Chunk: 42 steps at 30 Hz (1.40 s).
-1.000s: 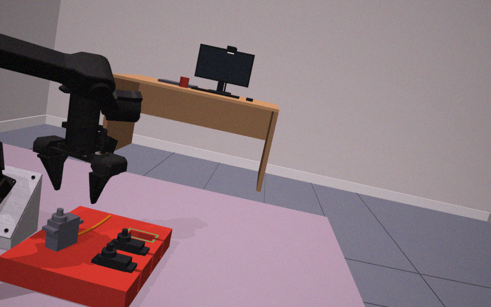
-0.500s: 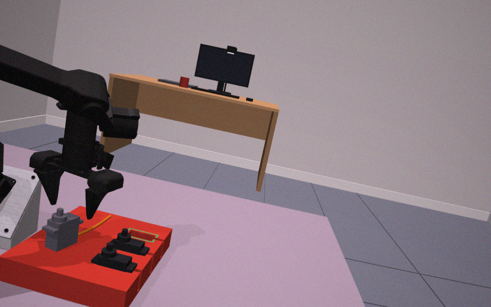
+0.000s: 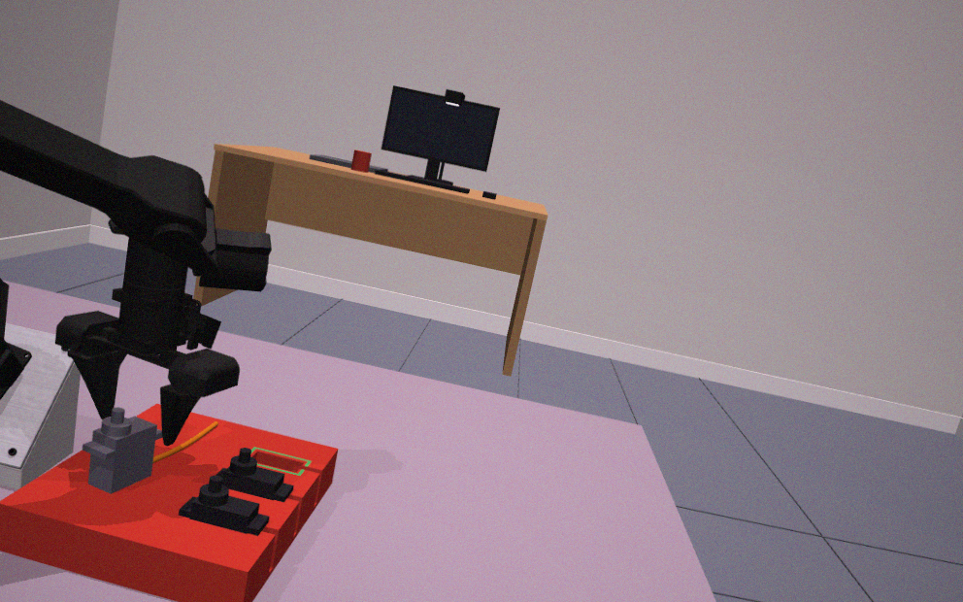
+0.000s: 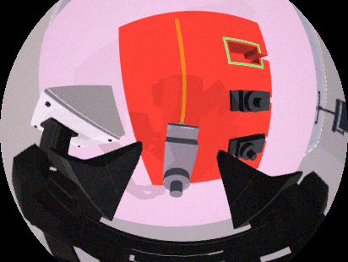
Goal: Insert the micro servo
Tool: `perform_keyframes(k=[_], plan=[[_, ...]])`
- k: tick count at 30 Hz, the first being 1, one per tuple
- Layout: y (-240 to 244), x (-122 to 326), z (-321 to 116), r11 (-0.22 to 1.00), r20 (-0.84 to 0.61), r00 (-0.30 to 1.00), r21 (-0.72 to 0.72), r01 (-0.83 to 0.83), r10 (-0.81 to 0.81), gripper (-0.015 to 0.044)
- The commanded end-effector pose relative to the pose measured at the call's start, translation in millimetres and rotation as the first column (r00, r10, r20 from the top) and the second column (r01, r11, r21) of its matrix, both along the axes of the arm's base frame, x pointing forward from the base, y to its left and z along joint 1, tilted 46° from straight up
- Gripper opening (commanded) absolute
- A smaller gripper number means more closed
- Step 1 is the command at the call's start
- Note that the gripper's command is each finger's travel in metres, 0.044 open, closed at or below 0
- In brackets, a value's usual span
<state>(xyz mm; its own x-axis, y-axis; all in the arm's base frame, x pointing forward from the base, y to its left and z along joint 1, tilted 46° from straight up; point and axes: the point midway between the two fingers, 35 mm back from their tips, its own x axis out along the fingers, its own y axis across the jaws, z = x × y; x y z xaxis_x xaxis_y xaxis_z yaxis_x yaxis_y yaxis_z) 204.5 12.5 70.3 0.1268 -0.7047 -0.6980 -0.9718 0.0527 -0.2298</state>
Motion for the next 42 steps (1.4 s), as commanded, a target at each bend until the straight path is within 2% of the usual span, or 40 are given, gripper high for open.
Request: perform_keyframes(k=[1, 8, 14, 17, 29, 42], plan=[[-2, -1, -1, 1.000, -0.002, 1.000, -0.004, -0.002, 0.002, 0.0309], [-2, -1, -1, 1.000, -0.002, 1.000, -0.004, -0.002, 0.002, 0.0125], [-2, -1, -1, 1.000, -0.002, 1.000, -0.004, -0.002, 0.002, 0.0085], [2, -1, 2, 1.000, -0.002, 1.000, -0.004, -0.002, 0.002, 0.0006], [18, -7, 21, 1.000, -0.003, 1.000, -0.003, -0.002, 0.002, 0.0000], [23, 17, 21, 1.000, -0.002, 1.000, -0.003, -0.002, 0.002, 0.0000]])
